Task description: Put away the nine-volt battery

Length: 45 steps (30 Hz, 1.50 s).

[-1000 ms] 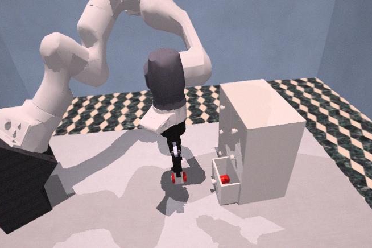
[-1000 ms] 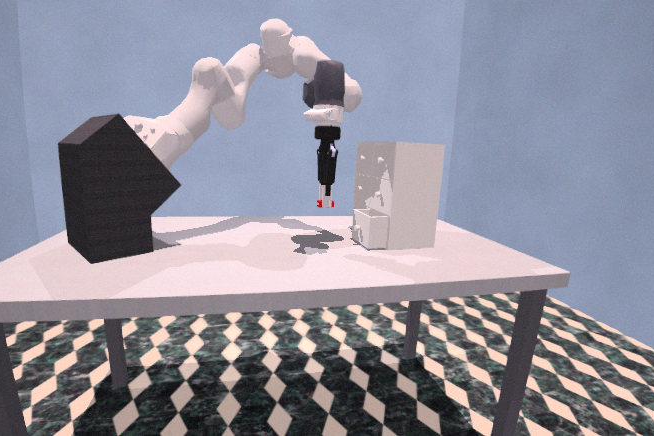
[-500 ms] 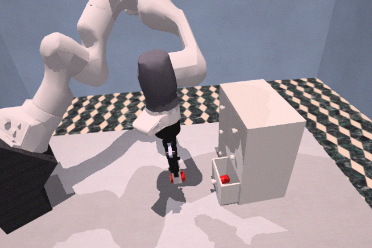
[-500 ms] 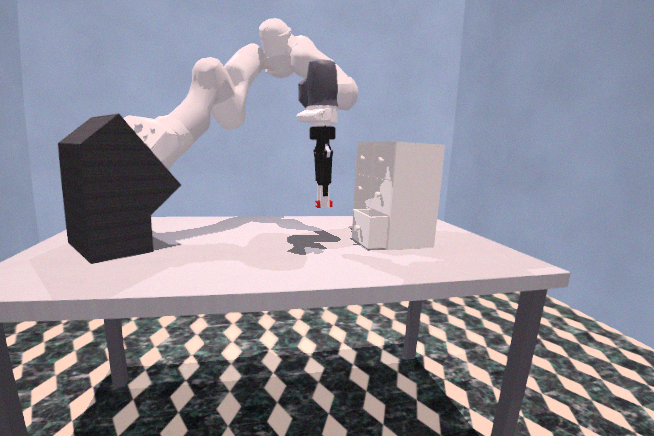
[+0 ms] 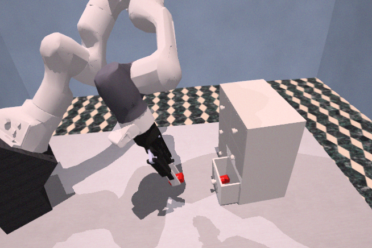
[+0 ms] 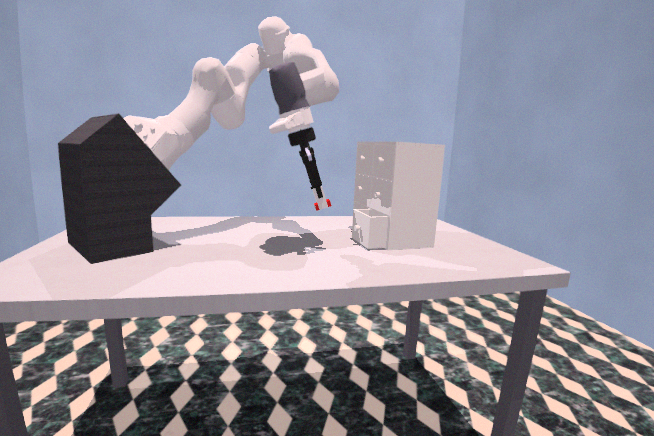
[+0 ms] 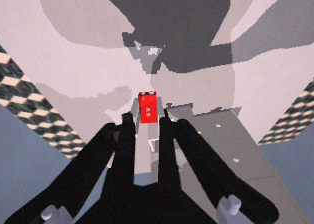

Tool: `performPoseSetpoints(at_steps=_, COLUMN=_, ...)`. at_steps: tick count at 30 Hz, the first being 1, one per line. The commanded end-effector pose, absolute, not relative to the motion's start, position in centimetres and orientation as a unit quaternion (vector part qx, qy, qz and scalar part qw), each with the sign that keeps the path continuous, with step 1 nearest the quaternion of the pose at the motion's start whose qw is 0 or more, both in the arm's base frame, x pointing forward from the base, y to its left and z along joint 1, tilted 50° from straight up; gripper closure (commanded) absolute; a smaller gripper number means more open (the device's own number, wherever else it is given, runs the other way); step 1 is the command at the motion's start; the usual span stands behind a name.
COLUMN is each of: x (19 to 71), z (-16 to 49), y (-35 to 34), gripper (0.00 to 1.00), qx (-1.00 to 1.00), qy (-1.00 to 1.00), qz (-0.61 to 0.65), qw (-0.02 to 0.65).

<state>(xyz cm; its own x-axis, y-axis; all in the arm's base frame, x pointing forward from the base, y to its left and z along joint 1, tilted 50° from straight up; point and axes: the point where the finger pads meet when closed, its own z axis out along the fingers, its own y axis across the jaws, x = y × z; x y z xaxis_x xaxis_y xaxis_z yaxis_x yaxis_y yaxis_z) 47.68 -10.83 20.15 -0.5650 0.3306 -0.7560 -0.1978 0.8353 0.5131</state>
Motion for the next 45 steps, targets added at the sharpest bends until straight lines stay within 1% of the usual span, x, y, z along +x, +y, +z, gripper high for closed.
performPoseSetpoints(at_steps=1, x=48.1, z=20.5, y=-10.2, gripper=0.86, qx=-0.007, qy=0.785, qz=0.259, qw=0.563)
performPoseSetpoints(at_steps=3, x=48.0, z=20.3, y=-10.2, gripper=0.86, qx=0.003, qy=0.762, qz=0.260, qw=0.593)
performPoseSetpoints(at_steps=7, x=47.9, z=20.0, y=-10.1, gripper=0.86, qx=0.030, qy=0.732, qz=0.264, qw=0.628)
performPoseSetpoints(at_steps=9, x=47.9, z=20.0, y=-10.1, gripper=0.86, qx=0.030, qy=0.732, qz=0.264, qw=0.628)
performPoseSetpoints(at_steps=12, x=47.9, z=19.9, y=-10.0, gripper=0.86, qx=0.035, qy=0.700, qz=0.261, qw=0.664)
performPoseSetpoints(at_steps=24, x=47.7, z=19.3, y=-9.8, gripper=0.86, qx=0.062, qy=0.609, qz=0.253, qw=0.750)
performPoseSetpoints(at_steps=36, x=47.6, z=19.1, y=-9.8, gripper=0.86, qx=0.076, qy=0.561, qz=0.248, qw=0.786)
performPoseSetpoints(at_steps=45, x=47.6, z=19.0, y=-9.7, gripper=0.86, qx=0.081, qy=0.548, qz=0.246, qw=0.796)
